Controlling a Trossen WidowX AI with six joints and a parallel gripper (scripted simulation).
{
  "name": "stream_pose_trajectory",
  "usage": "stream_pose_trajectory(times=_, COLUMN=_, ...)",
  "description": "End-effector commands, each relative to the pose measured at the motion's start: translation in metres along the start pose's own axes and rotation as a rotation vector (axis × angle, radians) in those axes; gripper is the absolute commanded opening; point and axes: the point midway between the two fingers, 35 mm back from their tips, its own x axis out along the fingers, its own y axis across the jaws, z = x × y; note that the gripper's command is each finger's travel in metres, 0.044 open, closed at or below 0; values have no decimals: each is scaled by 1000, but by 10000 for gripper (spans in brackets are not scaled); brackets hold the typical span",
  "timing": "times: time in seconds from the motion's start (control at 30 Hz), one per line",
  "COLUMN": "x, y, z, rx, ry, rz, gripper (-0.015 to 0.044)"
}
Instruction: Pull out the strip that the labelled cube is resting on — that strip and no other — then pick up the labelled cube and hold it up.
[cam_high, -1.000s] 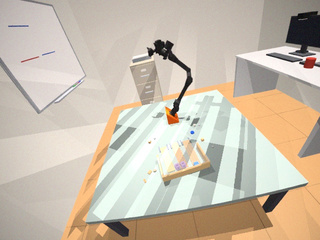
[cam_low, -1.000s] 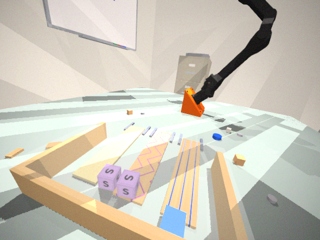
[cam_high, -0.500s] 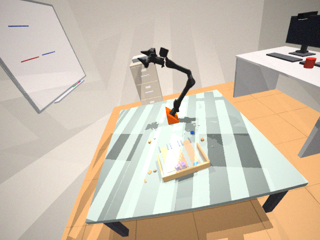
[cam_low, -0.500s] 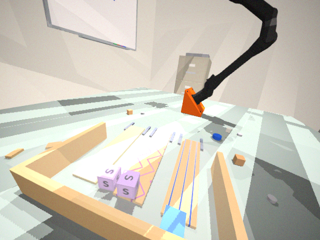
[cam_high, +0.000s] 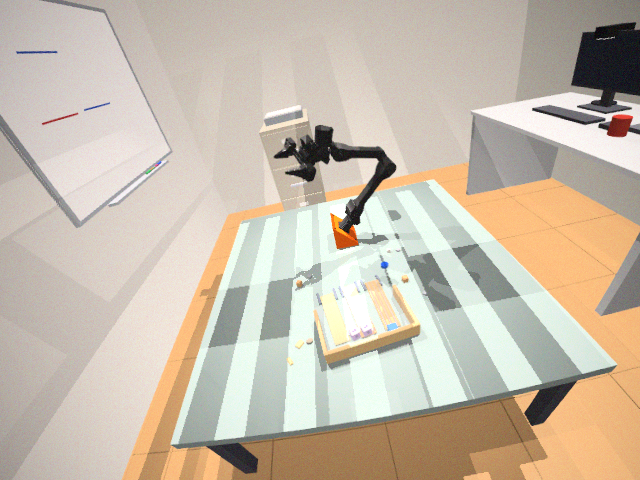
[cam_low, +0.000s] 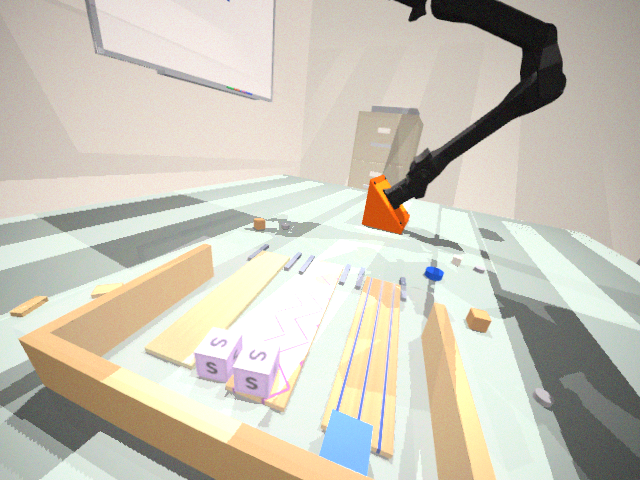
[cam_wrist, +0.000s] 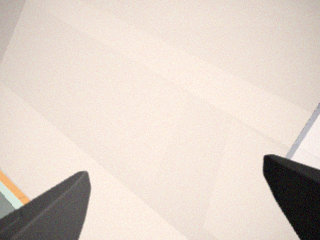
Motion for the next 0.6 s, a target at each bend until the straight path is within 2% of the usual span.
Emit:
stream_pose_trajectory(times=0.0, x=6, y=67, z=-18, rx=47, ry=21, rz=213, gripper=400)
stream_pose_trajectory(times=0.27, x=-15, y=194, z=-64, rx=147, ry=126, rz=631, gripper=400)
stream_pose_trajectory(times=0.57, x=-86, y=307, z=-130, rx=269, ry=360, rz=1082, gripper=400)
